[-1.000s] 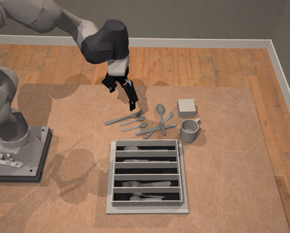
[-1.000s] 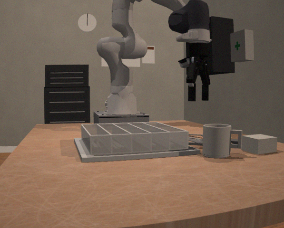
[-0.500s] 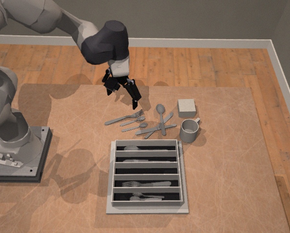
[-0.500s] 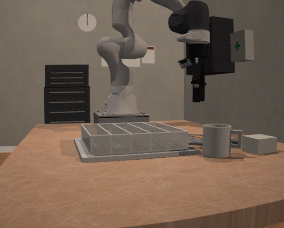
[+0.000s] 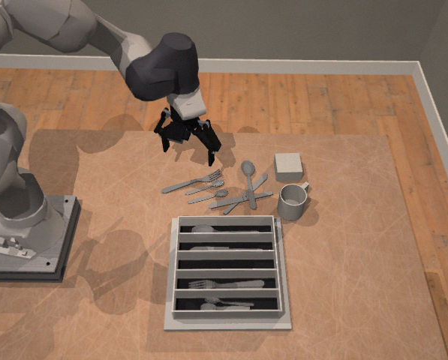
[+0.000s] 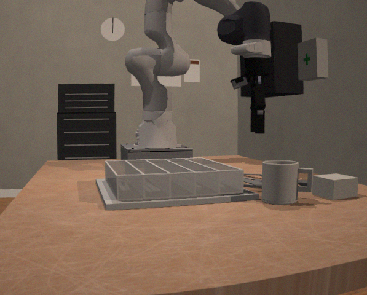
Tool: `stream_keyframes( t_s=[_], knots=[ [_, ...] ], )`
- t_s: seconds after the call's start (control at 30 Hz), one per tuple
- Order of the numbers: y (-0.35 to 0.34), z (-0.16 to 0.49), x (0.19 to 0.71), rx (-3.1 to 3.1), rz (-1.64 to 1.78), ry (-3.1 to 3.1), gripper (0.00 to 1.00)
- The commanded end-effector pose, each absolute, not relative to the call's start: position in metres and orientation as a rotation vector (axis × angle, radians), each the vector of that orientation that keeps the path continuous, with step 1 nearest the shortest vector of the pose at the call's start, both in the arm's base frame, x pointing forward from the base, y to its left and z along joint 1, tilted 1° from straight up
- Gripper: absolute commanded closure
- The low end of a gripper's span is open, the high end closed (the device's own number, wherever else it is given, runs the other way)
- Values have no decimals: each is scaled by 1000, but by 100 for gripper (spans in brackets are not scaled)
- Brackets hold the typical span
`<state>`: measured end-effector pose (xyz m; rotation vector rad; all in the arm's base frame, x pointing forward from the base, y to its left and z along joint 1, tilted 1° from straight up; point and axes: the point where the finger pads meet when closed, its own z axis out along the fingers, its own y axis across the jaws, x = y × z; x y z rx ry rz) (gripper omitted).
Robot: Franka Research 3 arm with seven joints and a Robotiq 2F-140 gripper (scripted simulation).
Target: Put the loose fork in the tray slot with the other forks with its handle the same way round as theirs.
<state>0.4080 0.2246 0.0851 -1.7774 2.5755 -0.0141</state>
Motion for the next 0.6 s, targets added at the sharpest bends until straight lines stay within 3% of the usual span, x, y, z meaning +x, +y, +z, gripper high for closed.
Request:
stream_keyframes(
  t_s=[0.0,0.57],
  knots=[
    [225,83,408,-1982,7,2413,0],
    [225,79,407,-2278,4,2135,0]
  ],
)
